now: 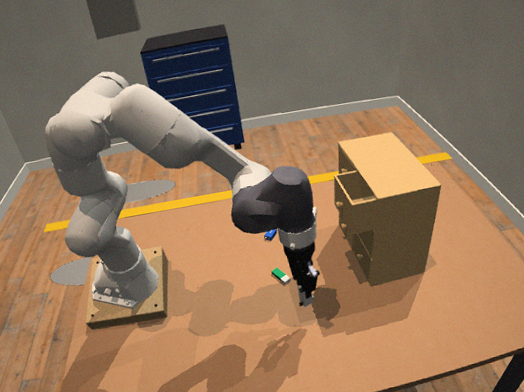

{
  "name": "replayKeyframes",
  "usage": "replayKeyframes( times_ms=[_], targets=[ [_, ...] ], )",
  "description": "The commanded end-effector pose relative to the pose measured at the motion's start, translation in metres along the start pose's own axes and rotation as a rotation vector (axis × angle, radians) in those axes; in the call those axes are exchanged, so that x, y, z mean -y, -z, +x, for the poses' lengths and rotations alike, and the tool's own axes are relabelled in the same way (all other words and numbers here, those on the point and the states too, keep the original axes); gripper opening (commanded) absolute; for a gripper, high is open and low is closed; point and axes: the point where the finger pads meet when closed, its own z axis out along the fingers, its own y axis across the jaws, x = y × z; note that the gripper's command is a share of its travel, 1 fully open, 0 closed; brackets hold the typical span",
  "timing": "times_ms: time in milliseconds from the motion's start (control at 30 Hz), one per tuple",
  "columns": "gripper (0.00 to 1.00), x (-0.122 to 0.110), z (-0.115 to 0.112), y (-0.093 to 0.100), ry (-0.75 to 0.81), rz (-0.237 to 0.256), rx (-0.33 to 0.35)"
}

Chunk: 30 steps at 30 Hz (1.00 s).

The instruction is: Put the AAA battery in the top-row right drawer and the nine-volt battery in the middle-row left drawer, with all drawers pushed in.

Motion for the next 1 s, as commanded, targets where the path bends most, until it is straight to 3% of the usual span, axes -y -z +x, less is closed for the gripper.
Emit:
replayKeyframes(
  times_ms=[0, 967],
  targets=[
    [0.03, 0.007, -0.009, 0.016, 0.011, 0.023, 0.032],
    [0.03, 0.018, -0.001, 0.016, -0.015, 0.023, 0.032]
  ],
)
